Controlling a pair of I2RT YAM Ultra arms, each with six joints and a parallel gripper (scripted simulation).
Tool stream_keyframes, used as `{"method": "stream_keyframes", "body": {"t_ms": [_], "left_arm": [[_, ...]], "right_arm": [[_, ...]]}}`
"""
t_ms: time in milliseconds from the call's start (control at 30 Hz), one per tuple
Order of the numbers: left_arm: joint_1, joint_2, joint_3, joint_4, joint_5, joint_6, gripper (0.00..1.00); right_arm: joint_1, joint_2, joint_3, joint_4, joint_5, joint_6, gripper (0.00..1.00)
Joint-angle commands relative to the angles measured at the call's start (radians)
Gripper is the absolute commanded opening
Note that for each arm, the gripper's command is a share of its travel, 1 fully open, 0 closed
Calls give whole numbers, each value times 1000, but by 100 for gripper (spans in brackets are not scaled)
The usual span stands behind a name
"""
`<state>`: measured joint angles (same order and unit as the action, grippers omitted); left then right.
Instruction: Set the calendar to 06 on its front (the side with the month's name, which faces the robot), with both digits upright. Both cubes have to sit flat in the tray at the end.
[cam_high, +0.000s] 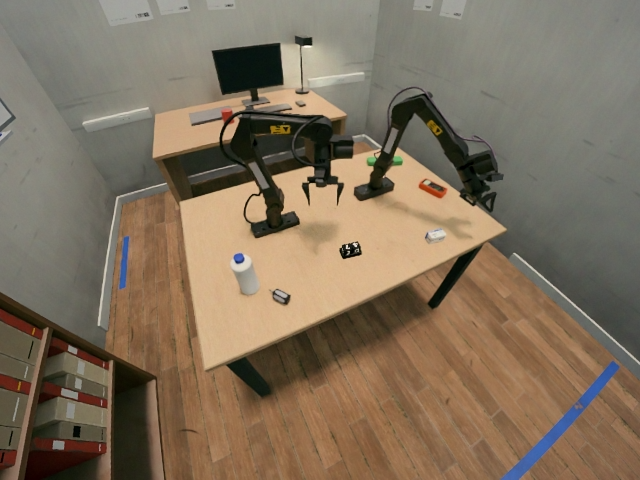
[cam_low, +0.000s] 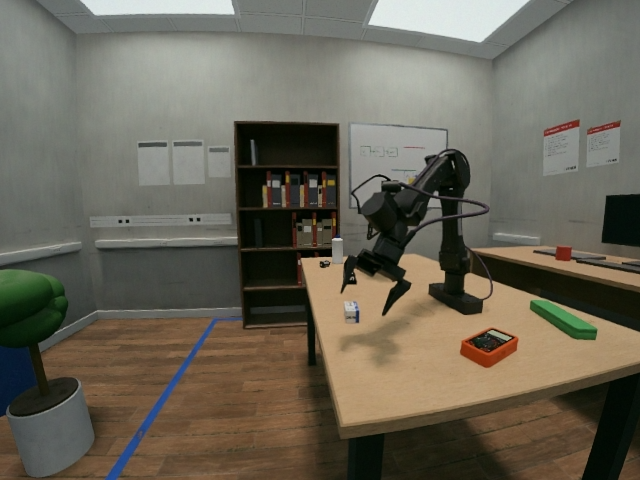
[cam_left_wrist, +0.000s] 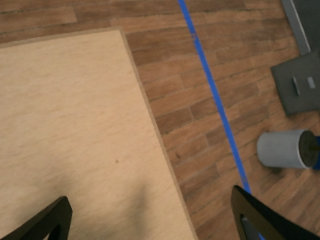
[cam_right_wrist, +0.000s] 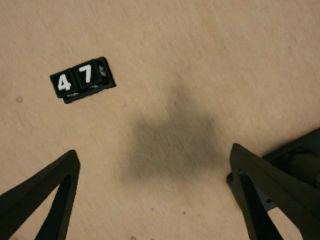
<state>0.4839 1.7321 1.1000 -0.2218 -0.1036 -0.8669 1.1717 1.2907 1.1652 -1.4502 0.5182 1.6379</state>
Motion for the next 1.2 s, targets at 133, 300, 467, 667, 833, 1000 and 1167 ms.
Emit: {"method": "stream_keyframes", "body": {"t_ms": [133, 300, 467, 667, 833, 1000, 1167], "left_arm": [[0, -17, 15, 10, -9, 5, 100], [0, -17, 15, 10, -9, 5, 100], [0, -17, 15, 10, -9, 5, 100], [0, -8, 6, 5, 0, 0, 100], [0, -8, 6, 5, 0, 0, 100], [0, -8, 6, 5, 0, 0, 100], [0, -8, 6, 5, 0, 0, 100]], "right_arm": [[0, -6, 7, -7, 15, 0, 100], [0, -6, 7, -7, 15, 0, 100], [0, -6, 7, -7, 15, 0, 100], [14, 5, -11, 37, 50, 31, 100], [141, 44, -83, 159, 255, 133, 100], [284, 154, -187, 270, 445, 199, 100], [332, 253, -230, 336, 550, 232, 100]]}}
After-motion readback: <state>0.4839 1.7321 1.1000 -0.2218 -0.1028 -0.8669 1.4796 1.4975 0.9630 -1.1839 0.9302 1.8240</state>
